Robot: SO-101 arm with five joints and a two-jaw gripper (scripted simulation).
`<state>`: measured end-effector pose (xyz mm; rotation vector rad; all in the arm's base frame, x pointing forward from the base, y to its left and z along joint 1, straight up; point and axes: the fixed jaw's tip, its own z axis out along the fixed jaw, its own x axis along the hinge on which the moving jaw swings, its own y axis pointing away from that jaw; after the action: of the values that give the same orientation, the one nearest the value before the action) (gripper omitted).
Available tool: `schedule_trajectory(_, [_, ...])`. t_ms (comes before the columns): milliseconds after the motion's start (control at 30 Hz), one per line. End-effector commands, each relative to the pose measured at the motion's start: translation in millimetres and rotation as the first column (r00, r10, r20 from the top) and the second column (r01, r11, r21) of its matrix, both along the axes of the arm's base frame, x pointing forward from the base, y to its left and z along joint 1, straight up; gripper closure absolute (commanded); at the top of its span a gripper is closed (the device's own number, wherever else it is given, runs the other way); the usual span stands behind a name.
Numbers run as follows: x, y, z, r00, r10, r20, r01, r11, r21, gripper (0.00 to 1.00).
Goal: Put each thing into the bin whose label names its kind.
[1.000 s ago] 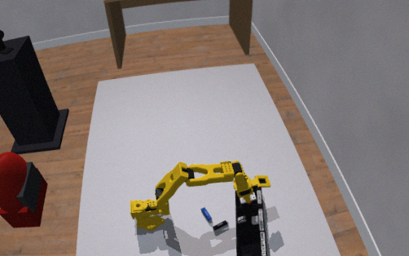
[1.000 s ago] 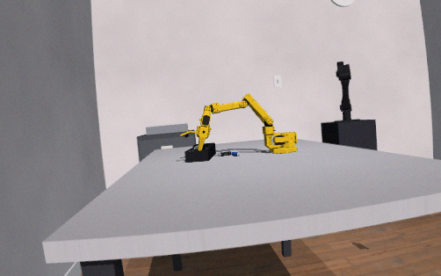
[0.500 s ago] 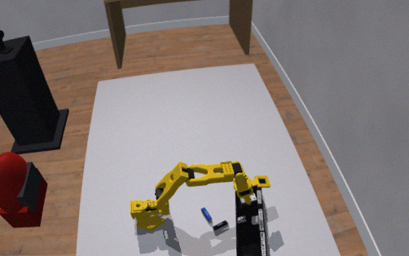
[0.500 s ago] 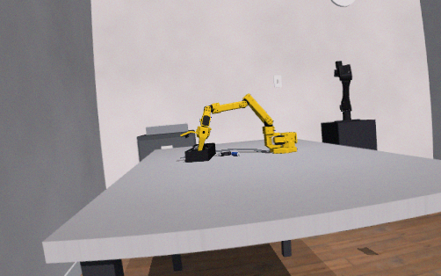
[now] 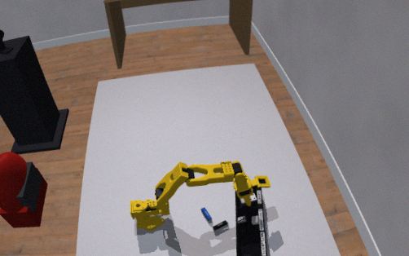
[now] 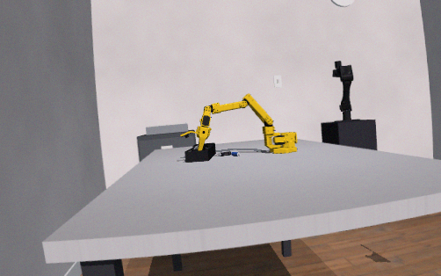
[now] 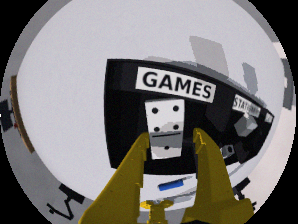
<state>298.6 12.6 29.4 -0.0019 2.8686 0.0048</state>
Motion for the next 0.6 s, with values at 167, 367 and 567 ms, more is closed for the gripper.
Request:
schedule_trajectory(167, [5.1,-2.7,25.2,0.998,-0.018,0.067,0.018,1.000,0.005,0.77])
schedule_trajectory(367, [0.8,-2.8,42.2,0.998,-0.018,0.067,0.018,1.000,0.005,0.77])
schedule_trajectory(567, [-4.3,-2.8,57.2,0.998,-0.018,0.067,0.018,1.000,0.005,0.77])
